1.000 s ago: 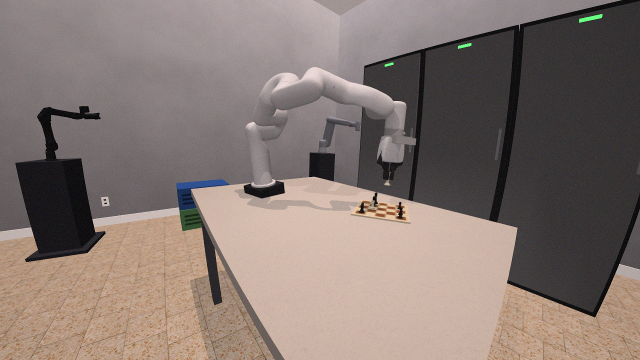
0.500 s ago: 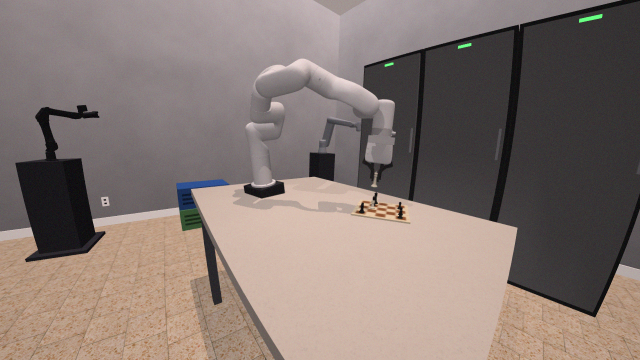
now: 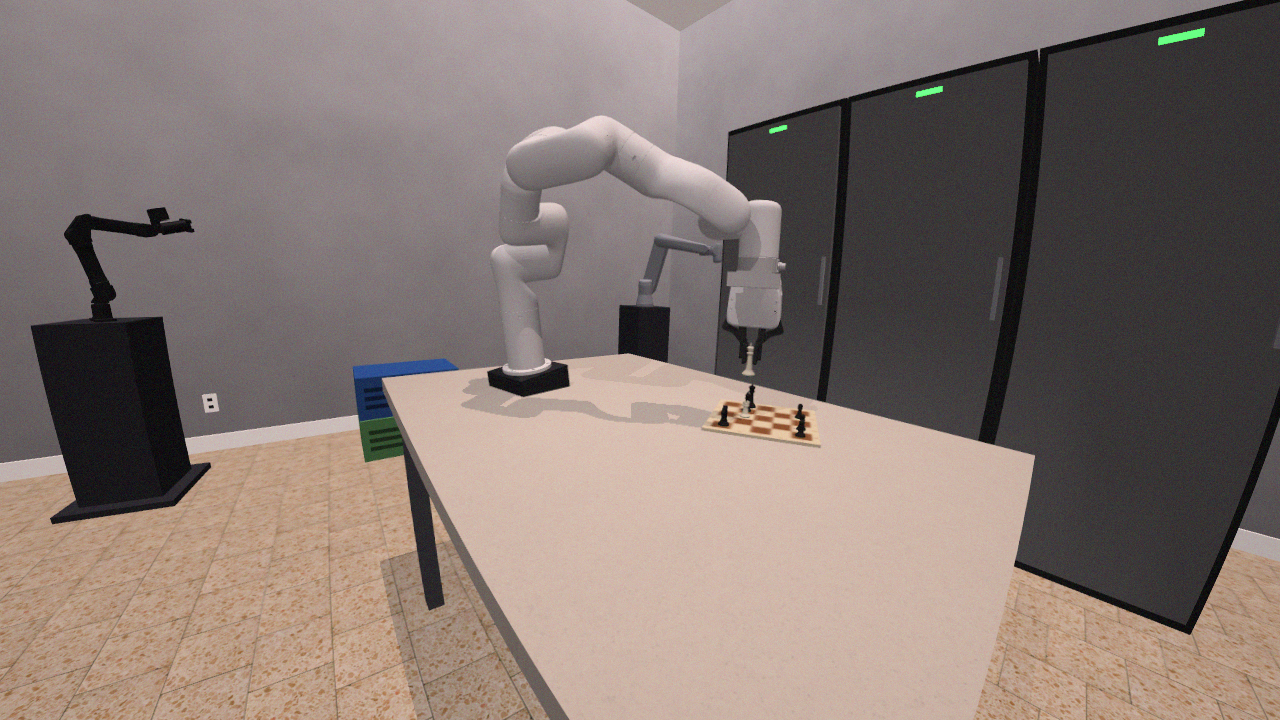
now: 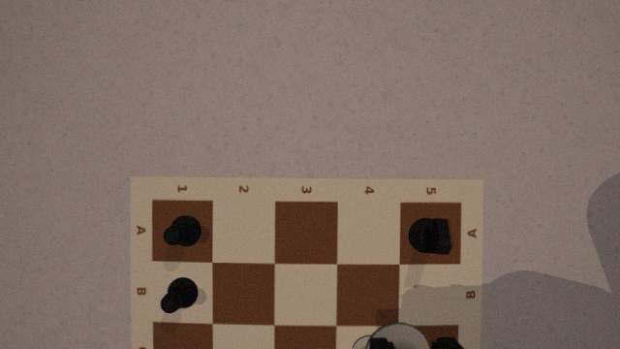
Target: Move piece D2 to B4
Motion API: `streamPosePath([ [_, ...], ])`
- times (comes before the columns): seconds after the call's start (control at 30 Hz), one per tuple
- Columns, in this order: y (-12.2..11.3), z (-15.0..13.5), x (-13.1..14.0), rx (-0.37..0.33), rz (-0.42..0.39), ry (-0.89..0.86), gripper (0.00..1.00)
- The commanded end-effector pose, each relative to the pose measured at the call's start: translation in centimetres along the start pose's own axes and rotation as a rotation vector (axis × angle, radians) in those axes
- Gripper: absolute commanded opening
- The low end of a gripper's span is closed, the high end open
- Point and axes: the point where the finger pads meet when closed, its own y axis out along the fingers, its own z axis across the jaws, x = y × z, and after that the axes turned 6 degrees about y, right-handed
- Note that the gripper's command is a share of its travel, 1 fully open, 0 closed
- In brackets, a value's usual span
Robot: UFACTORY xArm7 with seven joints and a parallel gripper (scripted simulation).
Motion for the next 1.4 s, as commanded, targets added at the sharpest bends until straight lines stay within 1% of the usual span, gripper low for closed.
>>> streamPosePath([
  [0.0, 1.0, -0.1, 0.0, -0.006, 0.000, 0.001, 0.00],
  [0.27, 4.7, -0.1, 0.0, -0.006, 0.000, 0.001, 0.00],
  [0.33, 4.7, -0.1, 0.0, -0.006, 0.000, 0.001, 0.00],
  [0.5, 7.0, -0.1, 0.0, -0.006, 0.000, 0.001, 0.00],
  [0.67, 8.5, -0.1, 0.0, -0.006, 0.000, 0.001, 0.00],
  [0.83, 9.0, -0.1, 0.0, -0.006, 0.000, 0.001, 0.00],
  [1.37, 9.0, -0.1, 0.0, -0.006, 0.000, 0.001, 0.00],
])
